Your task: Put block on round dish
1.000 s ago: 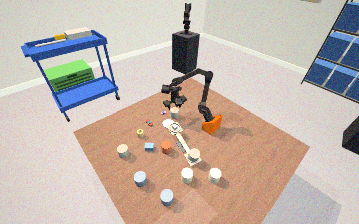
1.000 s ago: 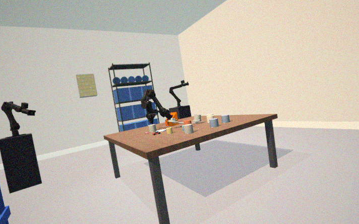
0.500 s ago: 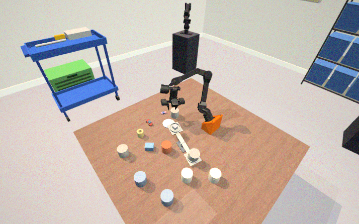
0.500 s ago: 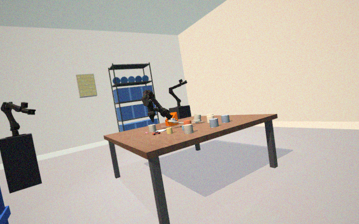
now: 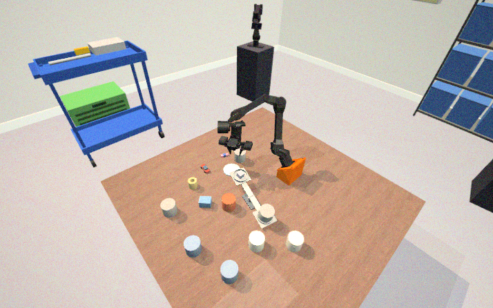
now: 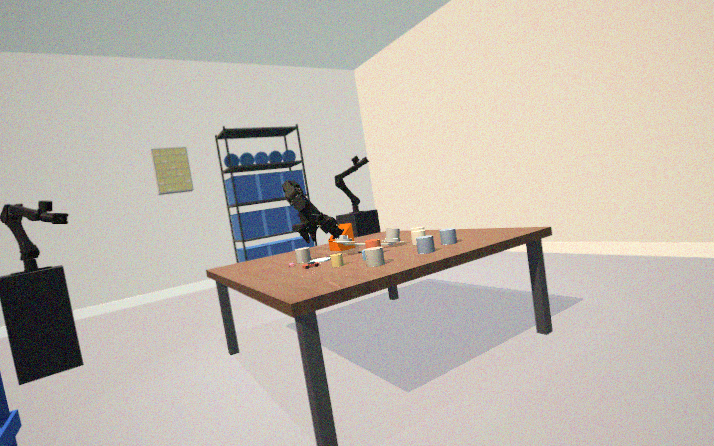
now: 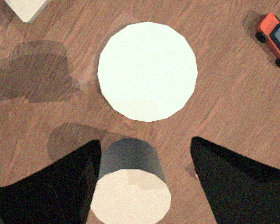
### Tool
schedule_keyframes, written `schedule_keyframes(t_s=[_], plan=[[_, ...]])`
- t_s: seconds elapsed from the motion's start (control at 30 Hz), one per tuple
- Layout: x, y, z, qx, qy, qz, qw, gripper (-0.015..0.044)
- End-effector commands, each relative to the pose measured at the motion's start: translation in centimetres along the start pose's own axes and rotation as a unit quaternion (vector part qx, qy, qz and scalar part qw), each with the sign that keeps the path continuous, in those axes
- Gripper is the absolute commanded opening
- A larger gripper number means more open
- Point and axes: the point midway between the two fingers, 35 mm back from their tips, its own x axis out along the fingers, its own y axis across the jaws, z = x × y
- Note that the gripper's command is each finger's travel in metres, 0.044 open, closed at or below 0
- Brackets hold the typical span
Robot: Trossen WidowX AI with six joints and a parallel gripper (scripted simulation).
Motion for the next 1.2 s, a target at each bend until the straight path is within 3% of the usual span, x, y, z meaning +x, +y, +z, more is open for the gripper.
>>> schedule_keyframes(t_s=[0.0, 0.57, 1.17], plan=[[-0.1, 0.0, 1.0, 0.058, -0.002, 0.005, 0.998, 0.0260], [-0.4, 1.1, 5.4, 0.342, 0.004, 0.027, 0.939, 0.0260], [-1.3, 3.0, 9.7, 0.609, 0.025, 0.025, 0.792, 0.0260]])
